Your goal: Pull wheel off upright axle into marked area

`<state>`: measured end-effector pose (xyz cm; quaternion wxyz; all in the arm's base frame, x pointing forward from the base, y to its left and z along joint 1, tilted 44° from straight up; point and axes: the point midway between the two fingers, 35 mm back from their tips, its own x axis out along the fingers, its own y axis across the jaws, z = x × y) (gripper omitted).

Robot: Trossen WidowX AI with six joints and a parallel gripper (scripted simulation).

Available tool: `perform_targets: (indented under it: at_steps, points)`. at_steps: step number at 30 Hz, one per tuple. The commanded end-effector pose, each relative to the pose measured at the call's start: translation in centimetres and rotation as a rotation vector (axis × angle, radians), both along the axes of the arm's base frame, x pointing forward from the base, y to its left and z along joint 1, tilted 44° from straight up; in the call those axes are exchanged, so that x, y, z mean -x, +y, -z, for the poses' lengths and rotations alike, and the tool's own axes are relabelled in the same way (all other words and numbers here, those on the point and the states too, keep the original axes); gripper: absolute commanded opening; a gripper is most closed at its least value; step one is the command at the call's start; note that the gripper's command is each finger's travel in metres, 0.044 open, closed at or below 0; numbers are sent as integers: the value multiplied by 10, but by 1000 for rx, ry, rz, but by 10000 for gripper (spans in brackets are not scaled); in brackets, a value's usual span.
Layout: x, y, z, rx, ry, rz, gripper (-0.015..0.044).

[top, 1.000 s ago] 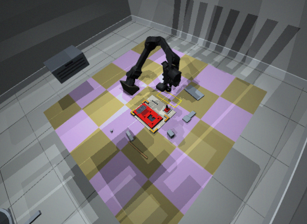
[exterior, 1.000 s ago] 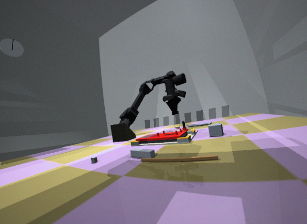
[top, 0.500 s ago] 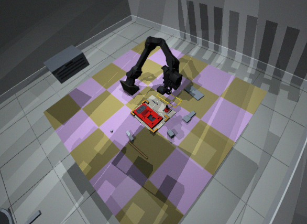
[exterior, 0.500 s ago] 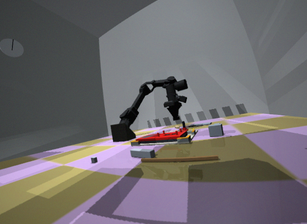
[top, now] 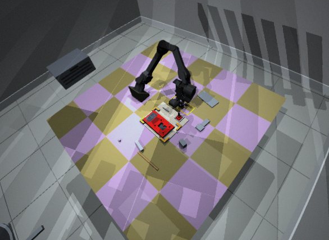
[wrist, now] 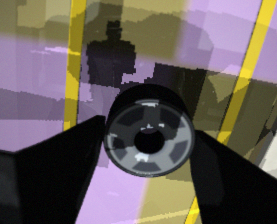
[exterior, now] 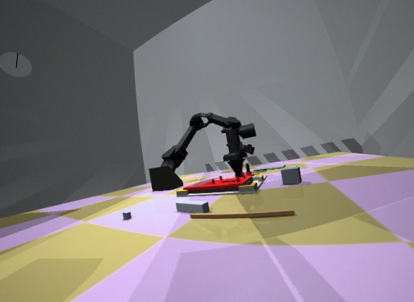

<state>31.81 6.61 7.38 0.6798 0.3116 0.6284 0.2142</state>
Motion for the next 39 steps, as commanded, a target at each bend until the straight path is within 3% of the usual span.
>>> perform_targets:
  at_steps: [1,12,18,22,28,31,39]
  points:
    - [0,0,0,0,0,0,26]
    - [0,-5,-5,1,1,1,300]
    - [7,-40,-41,-3,6,8,300]
    - [7,-41,-42,-3,6,9,300]
    - [65,-77,-43,8,15,13,440]
    - [96,-87,-47,0,13,9,440]
    - [98,-88,-47,-1,12,9,440]
